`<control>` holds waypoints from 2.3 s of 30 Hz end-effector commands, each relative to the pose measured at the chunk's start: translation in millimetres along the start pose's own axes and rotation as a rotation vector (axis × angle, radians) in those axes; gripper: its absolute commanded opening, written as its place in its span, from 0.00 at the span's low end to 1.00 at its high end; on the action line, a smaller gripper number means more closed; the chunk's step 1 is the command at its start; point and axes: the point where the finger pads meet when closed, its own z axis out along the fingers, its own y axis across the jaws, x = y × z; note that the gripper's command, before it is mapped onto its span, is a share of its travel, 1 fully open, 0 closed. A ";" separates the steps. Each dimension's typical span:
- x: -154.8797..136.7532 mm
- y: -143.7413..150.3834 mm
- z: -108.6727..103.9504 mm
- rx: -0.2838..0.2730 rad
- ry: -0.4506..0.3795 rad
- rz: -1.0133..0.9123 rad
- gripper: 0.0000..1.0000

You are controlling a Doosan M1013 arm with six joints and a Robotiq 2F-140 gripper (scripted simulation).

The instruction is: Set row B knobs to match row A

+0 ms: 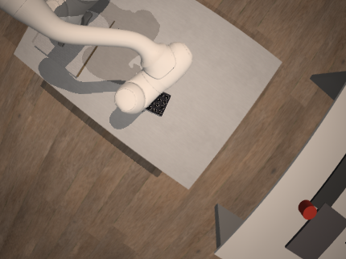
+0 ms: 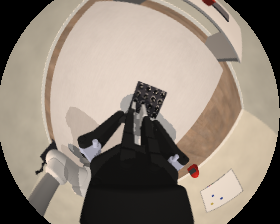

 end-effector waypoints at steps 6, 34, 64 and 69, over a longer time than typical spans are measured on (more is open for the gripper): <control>0.4 -8.3 -3.4 -0.012 -0.006 0.047 0.12; 0.4 -8.3 -3.4 -0.012 -0.006 0.047 0.12; 0.5 -8.3 14.6 -0.013 -0.006 0.047 0.12; 0.6 -8.4 21.4 -0.013 -0.006 0.047 0.12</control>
